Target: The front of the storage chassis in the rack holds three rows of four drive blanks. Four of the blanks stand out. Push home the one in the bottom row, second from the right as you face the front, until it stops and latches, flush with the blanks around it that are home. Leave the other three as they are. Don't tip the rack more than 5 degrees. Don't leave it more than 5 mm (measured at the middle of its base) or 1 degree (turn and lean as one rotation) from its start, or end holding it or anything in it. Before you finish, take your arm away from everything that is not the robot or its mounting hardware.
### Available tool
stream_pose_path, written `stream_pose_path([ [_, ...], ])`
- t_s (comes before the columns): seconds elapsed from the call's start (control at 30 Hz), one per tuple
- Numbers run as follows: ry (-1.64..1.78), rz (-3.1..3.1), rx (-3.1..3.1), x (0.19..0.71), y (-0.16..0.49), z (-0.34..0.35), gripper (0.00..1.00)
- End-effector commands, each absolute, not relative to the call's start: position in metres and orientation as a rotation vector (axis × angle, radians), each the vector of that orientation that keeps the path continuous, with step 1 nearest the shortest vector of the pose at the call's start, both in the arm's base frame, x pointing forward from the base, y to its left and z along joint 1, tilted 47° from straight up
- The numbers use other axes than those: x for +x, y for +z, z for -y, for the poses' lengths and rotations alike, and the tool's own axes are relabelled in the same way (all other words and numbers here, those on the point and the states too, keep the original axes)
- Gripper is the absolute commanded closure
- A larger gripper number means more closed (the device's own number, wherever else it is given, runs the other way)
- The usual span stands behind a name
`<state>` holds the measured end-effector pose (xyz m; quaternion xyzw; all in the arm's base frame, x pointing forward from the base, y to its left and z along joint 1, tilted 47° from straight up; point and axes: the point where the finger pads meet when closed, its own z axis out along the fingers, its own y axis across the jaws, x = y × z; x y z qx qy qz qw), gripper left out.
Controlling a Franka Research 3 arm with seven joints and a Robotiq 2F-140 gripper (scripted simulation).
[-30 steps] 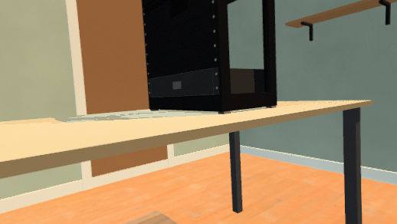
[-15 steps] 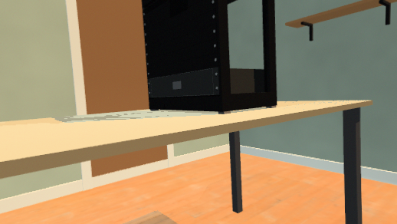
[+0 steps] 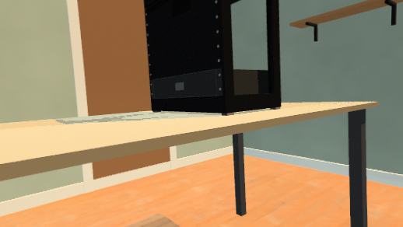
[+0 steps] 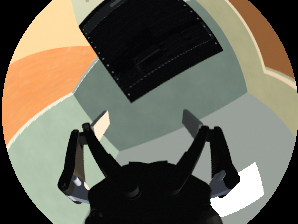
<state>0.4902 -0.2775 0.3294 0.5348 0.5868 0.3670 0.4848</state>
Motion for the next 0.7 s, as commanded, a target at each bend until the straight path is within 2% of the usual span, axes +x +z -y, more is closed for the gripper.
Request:
stream_pose_path([
  [0.0,1.017,-1.364,1.363,0.492,0.332,0.278,0.0],
  [0.67,1.462,-1.061,1.594,0.505,0.296,0.264,0.0],
])
